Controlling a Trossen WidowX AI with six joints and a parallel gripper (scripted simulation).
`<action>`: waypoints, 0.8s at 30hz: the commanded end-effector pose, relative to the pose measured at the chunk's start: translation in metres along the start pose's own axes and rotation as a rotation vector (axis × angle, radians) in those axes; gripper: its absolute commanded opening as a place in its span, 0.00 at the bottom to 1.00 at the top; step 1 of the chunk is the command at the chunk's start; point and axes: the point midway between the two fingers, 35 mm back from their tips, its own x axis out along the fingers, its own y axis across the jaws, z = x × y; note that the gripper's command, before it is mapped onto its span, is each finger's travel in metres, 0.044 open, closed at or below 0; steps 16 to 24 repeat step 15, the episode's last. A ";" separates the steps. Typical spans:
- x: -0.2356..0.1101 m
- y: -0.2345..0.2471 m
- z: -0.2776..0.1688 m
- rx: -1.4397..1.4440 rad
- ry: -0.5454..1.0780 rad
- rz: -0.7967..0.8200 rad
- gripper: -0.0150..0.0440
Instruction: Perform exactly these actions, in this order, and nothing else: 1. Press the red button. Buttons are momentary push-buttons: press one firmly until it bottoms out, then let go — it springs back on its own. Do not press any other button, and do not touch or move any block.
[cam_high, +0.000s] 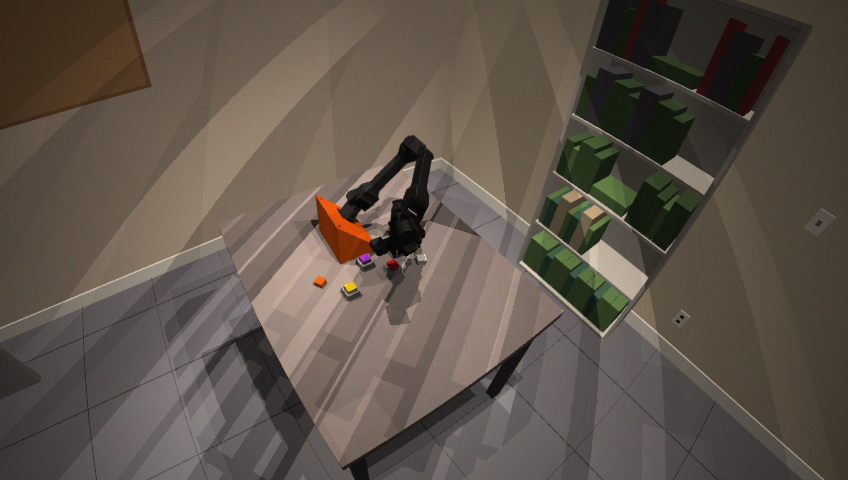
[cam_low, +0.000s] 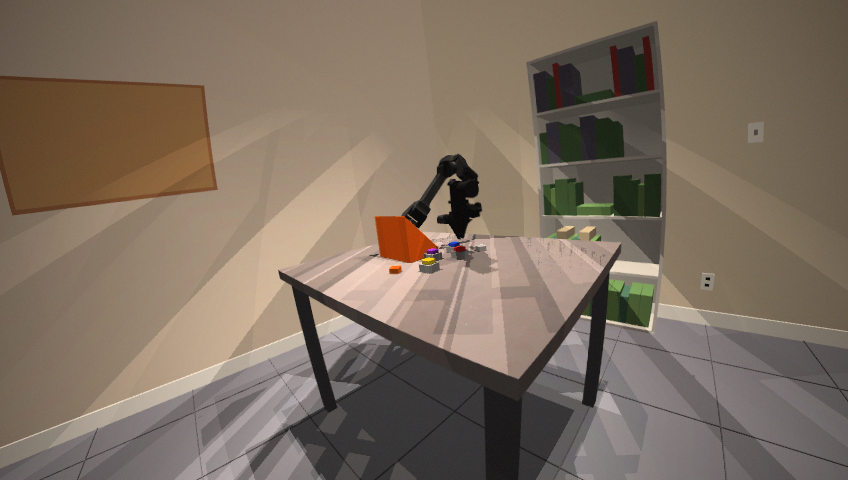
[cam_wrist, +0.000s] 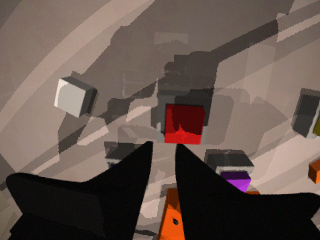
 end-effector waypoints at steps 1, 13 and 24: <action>-0.029 0.063 0.004 -0.027 -0.022 -0.008 0.56; -0.058 0.136 -0.020 -0.027 -0.021 0.002 0.93; -0.058 0.136 -0.020 -0.027 -0.021 0.002 0.93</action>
